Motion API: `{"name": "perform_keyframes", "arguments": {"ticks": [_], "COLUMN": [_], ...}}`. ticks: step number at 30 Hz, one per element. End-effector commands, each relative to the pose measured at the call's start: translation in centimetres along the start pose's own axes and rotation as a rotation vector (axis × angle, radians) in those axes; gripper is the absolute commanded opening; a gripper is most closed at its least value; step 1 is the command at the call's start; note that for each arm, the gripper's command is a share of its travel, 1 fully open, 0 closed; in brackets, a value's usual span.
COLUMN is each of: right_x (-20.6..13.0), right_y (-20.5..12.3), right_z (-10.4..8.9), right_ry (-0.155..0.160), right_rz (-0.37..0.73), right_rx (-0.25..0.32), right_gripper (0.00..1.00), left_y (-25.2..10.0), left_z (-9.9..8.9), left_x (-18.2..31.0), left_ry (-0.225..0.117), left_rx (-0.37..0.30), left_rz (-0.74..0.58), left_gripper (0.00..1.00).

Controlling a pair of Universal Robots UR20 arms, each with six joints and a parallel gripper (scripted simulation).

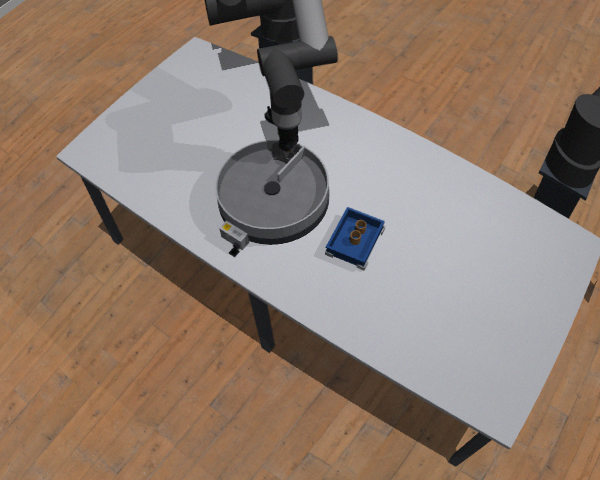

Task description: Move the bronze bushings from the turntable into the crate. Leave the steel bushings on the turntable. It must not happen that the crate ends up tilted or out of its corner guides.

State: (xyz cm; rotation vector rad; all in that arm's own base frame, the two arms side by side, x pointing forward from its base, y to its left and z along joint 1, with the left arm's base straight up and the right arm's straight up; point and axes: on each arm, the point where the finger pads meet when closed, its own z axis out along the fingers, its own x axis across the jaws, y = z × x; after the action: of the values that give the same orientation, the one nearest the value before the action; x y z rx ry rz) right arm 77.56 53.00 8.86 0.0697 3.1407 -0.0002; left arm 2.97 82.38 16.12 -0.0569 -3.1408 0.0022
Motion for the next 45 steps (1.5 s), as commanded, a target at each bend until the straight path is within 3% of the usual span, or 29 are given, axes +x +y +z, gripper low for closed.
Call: {"name": "perform_keyframes", "arguments": {"ticks": [1,35,45], "right_x": [0.0,0.0,0.0], "right_y": [0.0,0.0,0.0], "right_z": [-0.1,-0.1,-3.1], "right_ry": [0.0,0.0,0.0], "right_rz": [0.0,0.0,0.0], "right_rx": [-0.001,-0.001,-0.001], "right_gripper": [0.0,0.0,0.0], "left_y": [0.1,0.1,0.1], "left_z": [-0.1,-0.1,-0.1], "left_x": [0.0,0.0,0.0], "left_ry": [0.0,0.0,0.0], "left_rx": [-0.001,-0.001,-0.001], "left_rz": [0.0,0.0,0.0], "left_gripper": [1.0,1.0,1.0]}}
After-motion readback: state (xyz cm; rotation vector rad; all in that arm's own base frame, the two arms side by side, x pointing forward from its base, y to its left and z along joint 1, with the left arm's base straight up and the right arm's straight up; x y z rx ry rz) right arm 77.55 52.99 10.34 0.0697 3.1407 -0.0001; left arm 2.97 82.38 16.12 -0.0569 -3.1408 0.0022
